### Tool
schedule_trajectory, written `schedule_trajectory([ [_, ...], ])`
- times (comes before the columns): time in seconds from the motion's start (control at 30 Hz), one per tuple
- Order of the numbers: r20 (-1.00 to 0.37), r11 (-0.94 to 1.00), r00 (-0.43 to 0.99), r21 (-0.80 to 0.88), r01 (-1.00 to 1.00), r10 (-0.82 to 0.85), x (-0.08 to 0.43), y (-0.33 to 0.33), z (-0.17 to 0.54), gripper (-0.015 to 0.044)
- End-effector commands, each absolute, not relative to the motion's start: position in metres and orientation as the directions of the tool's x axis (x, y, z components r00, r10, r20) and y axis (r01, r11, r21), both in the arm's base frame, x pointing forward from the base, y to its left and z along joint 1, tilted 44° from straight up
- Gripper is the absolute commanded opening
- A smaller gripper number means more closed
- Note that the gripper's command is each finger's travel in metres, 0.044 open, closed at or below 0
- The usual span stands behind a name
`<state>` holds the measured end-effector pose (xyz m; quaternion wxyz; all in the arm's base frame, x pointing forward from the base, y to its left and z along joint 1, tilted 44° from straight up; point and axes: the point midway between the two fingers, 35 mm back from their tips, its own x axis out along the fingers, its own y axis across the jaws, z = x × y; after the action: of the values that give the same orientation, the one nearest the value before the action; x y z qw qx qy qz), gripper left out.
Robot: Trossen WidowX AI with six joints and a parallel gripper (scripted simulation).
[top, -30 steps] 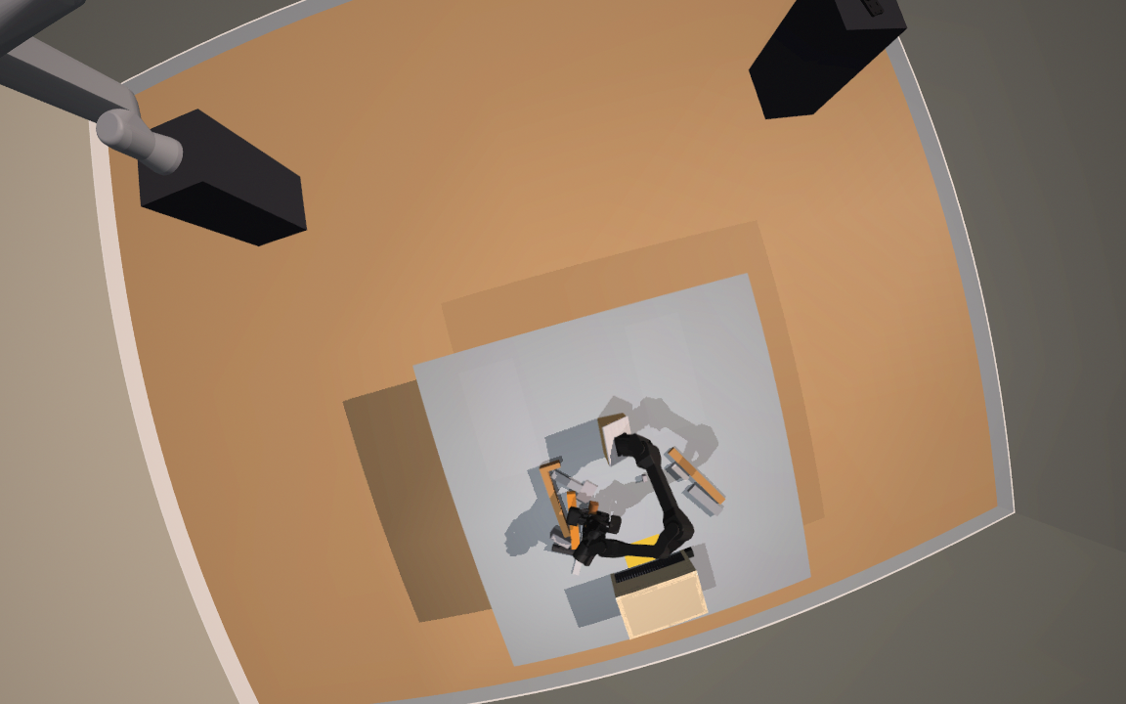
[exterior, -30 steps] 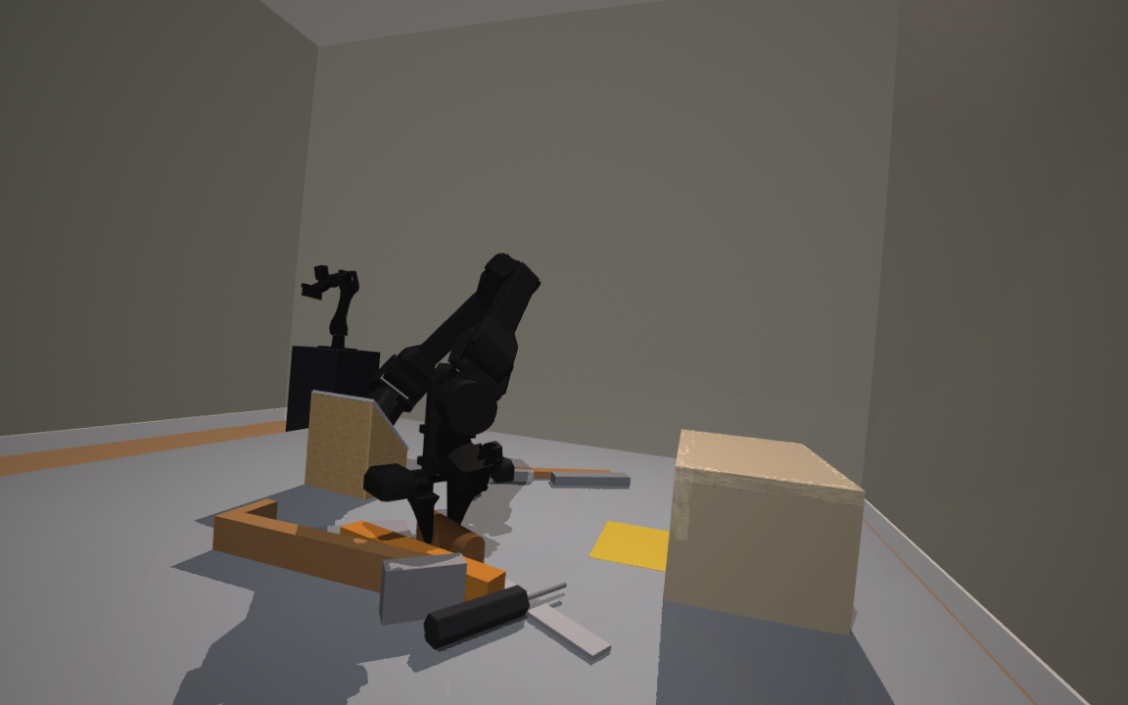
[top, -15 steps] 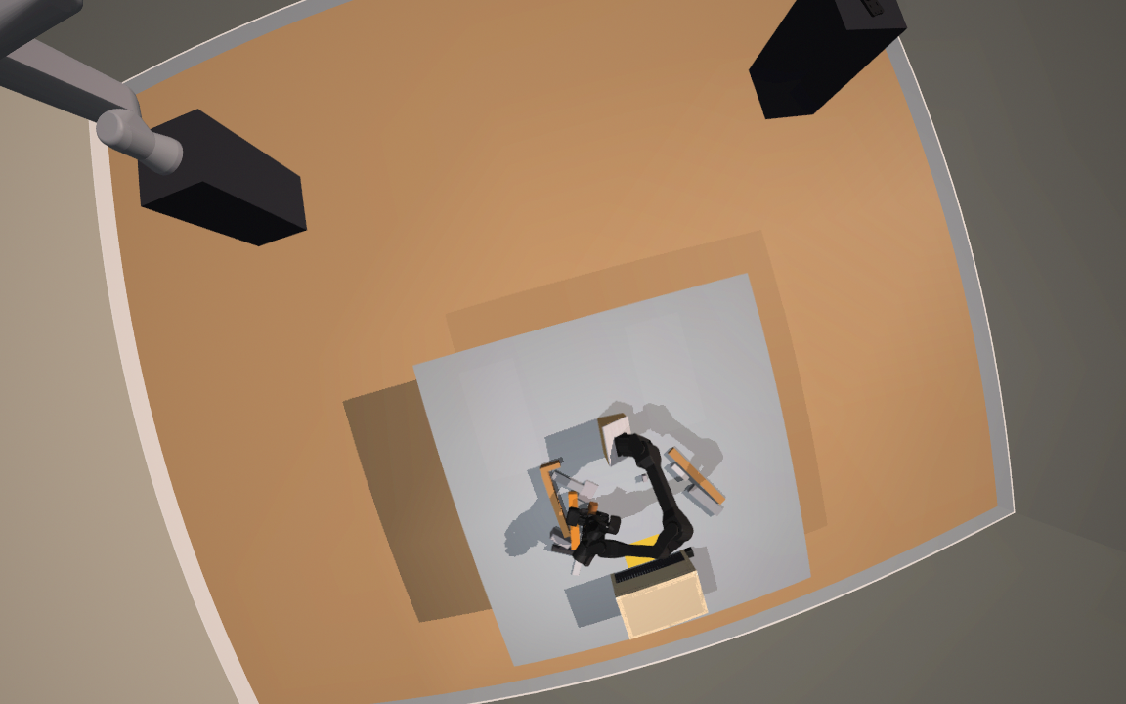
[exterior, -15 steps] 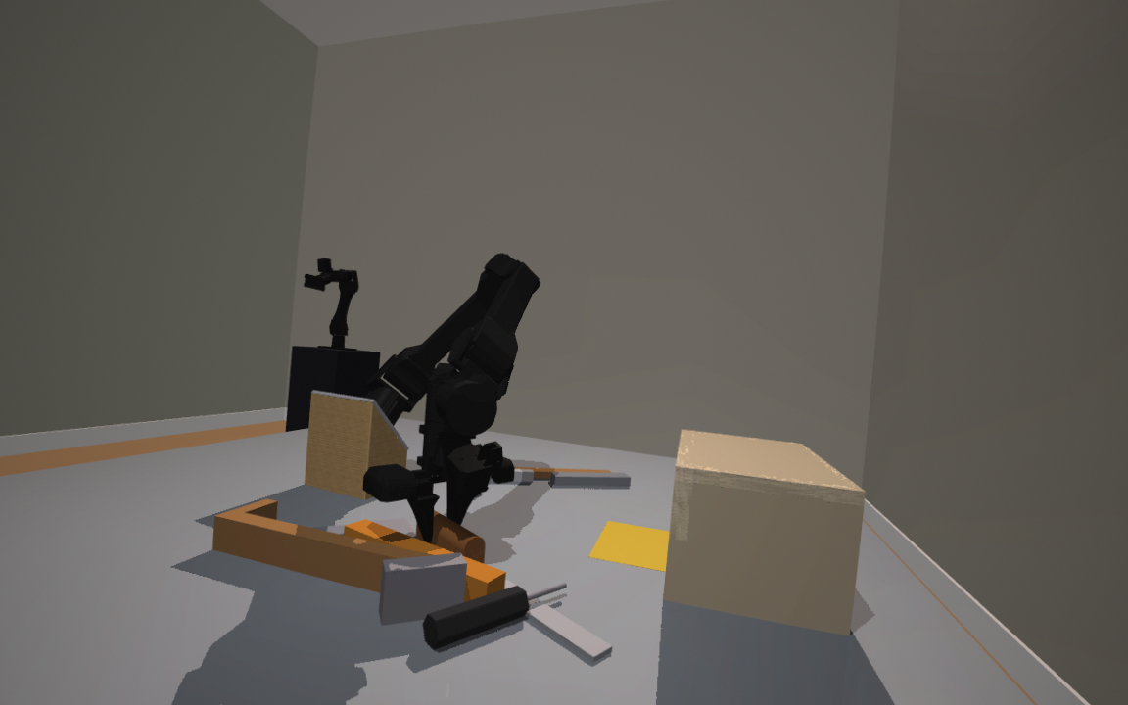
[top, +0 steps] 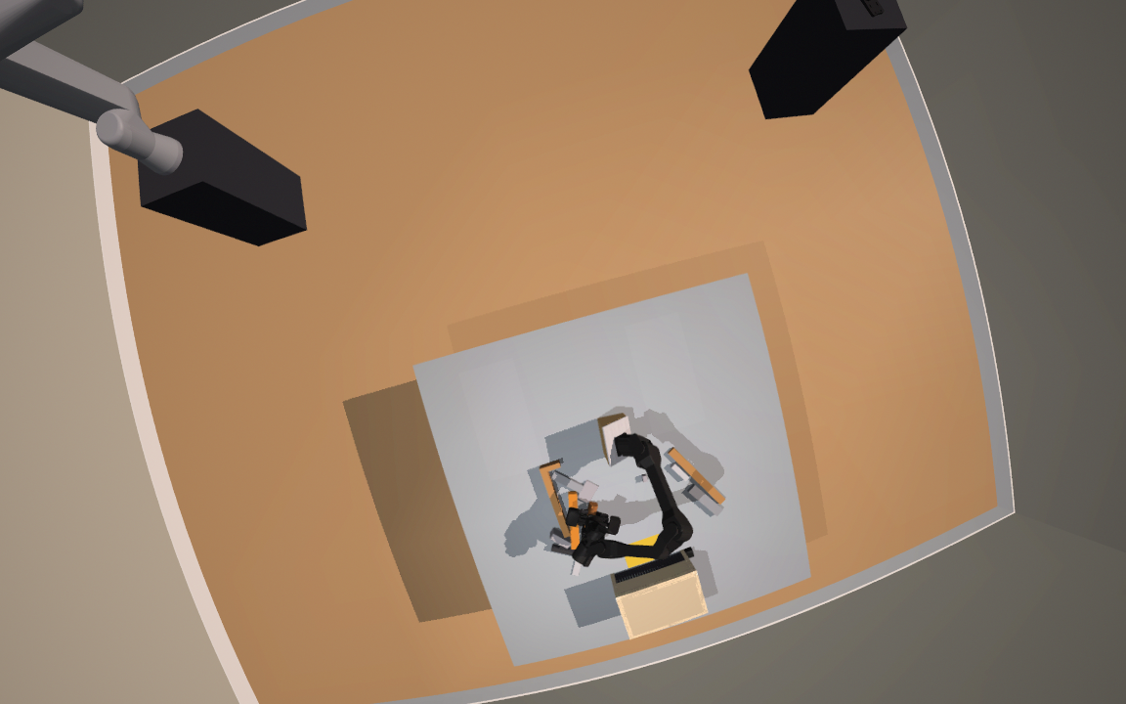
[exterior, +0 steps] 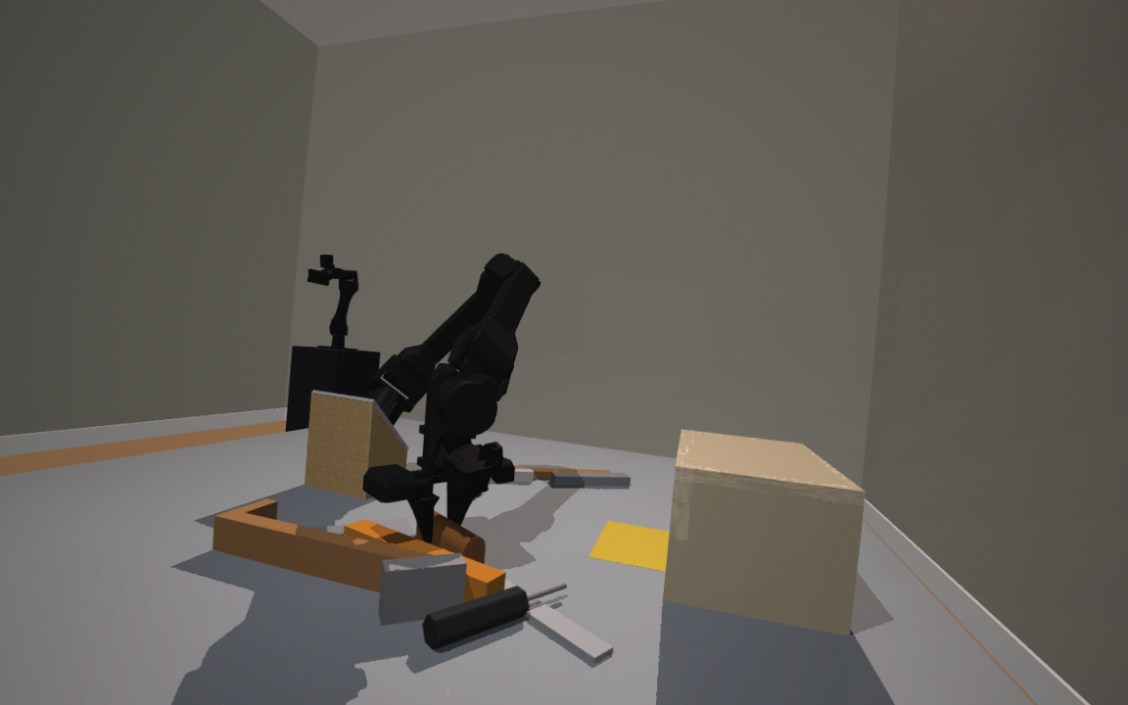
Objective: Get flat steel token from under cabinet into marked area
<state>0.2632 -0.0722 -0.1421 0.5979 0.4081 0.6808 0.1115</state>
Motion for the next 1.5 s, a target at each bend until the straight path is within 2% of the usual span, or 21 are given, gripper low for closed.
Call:
schedule_trajectory([
  [0.0, -0.735, 0.651, 0.044, 0.626, 0.430, 0.677, 0.2625, -0.0770, -0.1439, 0.0000],
  [0.43, -0.735, 0.651, 0.044, 0.626, 0.430, 0.677, 0.2631, -0.0774, -0.1442, 0.0000],
  [0.67, -0.723, 0.642, 0.049, 0.640, 0.422, 0.689, 0.2641, -0.0729, -0.1426, 0.0184],
  [0.7, -0.723, 0.642, 0.049, 0.640, 0.422, 0.689, 0.2641, -0.0729, -0.1426, 0.0200],
  [0.83, -0.723, 0.641, 0.050, 0.640, 0.423, 0.689, 0.2640, -0.0733, -0.1425, 0.0200],
  [0.93, -0.733, 0.652, 0.044, 0.629, 0.424, 0.678, 0.2641, -0.0733, -0.1423, 0.0270],
  [1.47, -0.734, 0.658, 0.044, 0.632, 0.408, 0.678, 0.2626, -0.0688, -0.1441, 0.0270],
])
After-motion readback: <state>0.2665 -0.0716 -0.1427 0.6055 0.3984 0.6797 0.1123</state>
